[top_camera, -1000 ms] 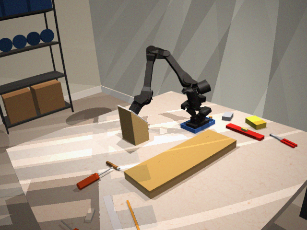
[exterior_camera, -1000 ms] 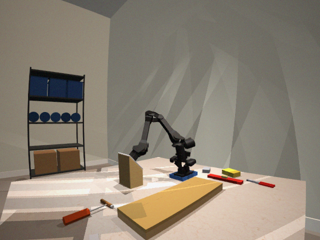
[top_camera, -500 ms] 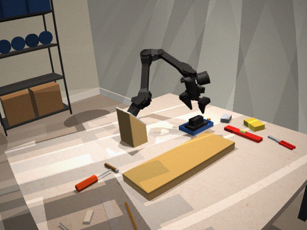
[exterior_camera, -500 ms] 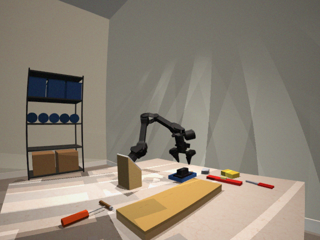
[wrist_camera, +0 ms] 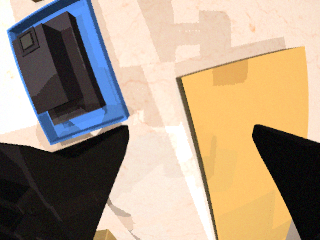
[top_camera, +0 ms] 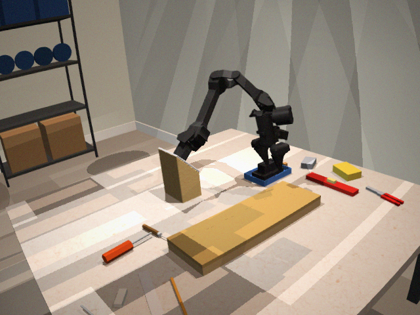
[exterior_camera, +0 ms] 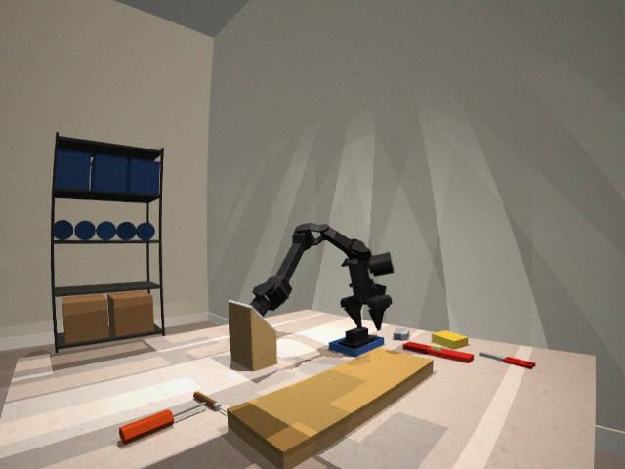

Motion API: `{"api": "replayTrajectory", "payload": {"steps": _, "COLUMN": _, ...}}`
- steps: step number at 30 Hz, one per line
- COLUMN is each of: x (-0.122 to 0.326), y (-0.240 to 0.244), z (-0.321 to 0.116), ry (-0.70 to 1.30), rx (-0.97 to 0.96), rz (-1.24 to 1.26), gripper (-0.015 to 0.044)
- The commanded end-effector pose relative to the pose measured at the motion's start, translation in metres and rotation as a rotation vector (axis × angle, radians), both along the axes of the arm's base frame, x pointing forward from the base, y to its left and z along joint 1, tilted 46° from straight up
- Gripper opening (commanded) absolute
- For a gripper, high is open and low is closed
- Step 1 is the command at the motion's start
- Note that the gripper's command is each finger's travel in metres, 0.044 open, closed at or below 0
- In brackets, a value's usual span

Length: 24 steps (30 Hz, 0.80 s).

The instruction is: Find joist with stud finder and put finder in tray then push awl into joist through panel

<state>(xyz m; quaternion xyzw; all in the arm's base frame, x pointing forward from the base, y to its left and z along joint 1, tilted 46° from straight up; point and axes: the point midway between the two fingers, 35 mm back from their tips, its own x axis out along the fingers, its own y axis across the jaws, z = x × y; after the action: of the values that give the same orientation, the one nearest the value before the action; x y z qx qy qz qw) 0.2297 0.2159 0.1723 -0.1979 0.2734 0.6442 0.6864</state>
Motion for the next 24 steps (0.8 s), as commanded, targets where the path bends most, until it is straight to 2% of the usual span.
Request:
{"api": "replayTrajectory", "payload": {"steps": 1, "x": 0.047, "y": -0.036, "z": -0.044, "ry": 0.07, "rx": -0.098, "rz": -0.127, "gripper": 0.044}}
{"api": "replayTrajectory", "payload": {"steps": 6, "x": 0.083, "y": -0.085, "z": -0.094, "ry": 0.17, "rx": -0.186, "rz": -0.247, "gripper": 0.044}}
{"api": "replayTrajectory", "payload": {"steps": 12, "x": 0.106, "y": -0.152, "z": -0.156, "ry": 0.299, "rx": -0.261, "rz": -0.406, "gripper": 0.044}}
{"api": "replayTrajectory", "payload": {"steps": 24, "x": 0.088, "y": -0.235, "z": -0.239, "ry": 0.458, "rx": -0.36, "rz": -0.503, "gripper": 0.044}}
